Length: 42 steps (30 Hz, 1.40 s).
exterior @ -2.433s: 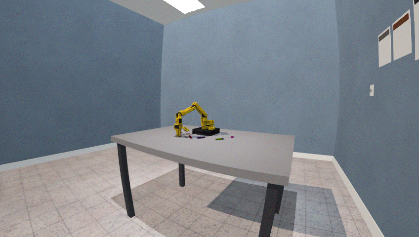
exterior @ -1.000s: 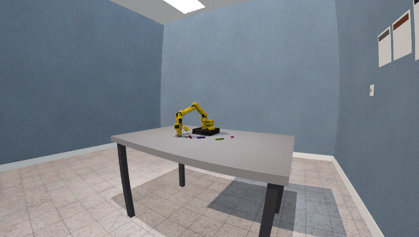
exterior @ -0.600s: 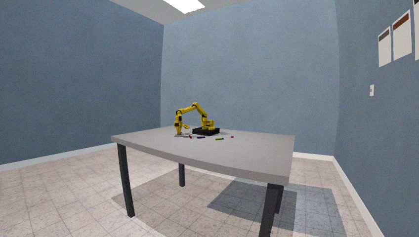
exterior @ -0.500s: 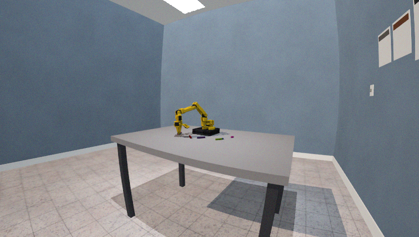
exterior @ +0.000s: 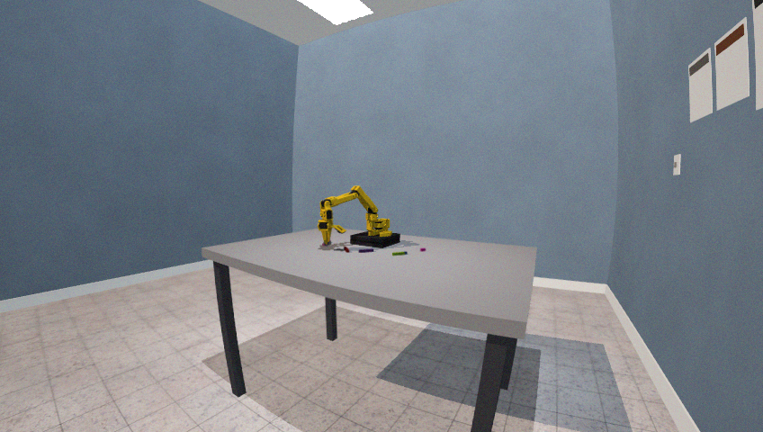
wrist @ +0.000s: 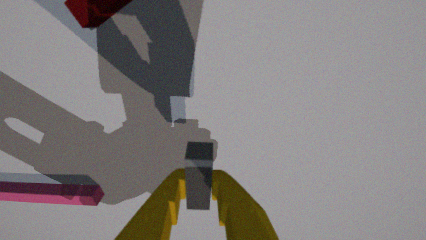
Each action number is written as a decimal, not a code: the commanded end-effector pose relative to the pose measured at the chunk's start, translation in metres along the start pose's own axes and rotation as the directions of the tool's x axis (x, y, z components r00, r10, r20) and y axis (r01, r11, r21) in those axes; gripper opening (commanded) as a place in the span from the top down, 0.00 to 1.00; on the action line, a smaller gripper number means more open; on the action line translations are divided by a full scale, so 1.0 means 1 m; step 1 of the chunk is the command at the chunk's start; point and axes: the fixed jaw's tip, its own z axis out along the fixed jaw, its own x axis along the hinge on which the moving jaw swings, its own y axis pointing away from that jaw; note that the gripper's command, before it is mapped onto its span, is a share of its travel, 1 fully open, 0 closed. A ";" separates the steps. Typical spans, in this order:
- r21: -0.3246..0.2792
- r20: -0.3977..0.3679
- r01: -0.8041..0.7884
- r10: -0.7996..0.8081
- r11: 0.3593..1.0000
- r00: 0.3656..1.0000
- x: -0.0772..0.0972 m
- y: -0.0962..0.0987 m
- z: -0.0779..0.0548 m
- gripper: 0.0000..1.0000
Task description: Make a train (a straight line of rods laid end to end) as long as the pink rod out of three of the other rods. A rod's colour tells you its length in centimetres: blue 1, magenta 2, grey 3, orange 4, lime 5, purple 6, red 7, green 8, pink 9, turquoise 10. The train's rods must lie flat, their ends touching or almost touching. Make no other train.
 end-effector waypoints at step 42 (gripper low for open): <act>-0.016 -0.037 0.622 -0.622 0.783 0.782 -0.251 -0.007 0.008 1.00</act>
